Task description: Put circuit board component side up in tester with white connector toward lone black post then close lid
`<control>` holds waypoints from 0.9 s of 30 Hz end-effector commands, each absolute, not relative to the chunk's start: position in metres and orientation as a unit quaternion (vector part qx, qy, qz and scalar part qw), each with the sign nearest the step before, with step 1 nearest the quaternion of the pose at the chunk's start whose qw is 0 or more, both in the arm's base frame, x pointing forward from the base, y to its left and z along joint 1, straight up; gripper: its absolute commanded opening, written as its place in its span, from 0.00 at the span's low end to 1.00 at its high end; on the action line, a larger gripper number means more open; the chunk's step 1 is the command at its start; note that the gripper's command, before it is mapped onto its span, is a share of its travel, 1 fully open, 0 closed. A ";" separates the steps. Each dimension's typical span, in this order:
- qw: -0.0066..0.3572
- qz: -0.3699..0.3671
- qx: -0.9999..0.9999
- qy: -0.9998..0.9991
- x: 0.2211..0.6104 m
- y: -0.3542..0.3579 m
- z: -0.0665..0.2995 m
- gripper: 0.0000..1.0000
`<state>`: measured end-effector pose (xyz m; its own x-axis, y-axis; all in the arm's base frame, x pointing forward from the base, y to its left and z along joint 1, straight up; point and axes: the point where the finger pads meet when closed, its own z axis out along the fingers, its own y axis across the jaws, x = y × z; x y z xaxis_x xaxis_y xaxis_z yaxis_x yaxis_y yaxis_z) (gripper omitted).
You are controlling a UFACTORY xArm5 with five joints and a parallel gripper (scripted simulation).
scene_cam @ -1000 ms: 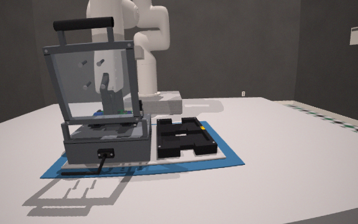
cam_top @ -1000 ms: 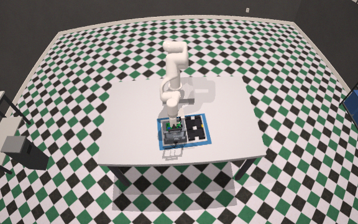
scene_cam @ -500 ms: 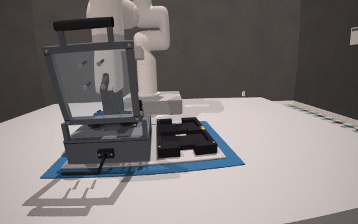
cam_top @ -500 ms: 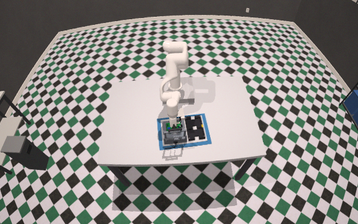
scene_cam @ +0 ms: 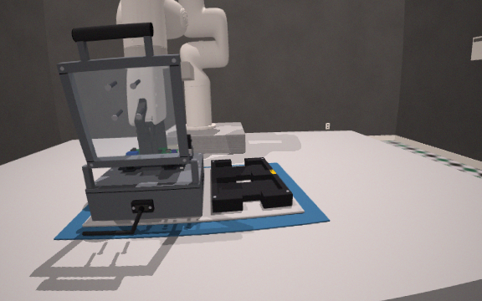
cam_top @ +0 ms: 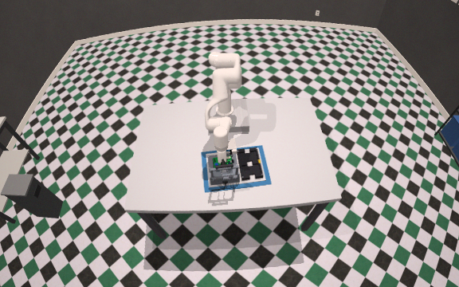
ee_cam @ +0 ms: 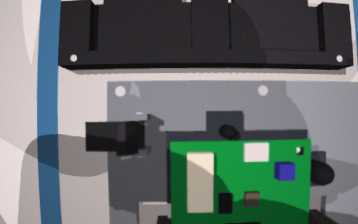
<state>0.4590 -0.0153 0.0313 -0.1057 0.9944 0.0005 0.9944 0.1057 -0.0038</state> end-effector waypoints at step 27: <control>0.000 0.000 -0.669 -0.744 0.460 -0.015 0.029 0.79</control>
<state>0.4590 -0.0153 0.0280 -0.1057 0.9944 0.0005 0.9944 0.1057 -0.0037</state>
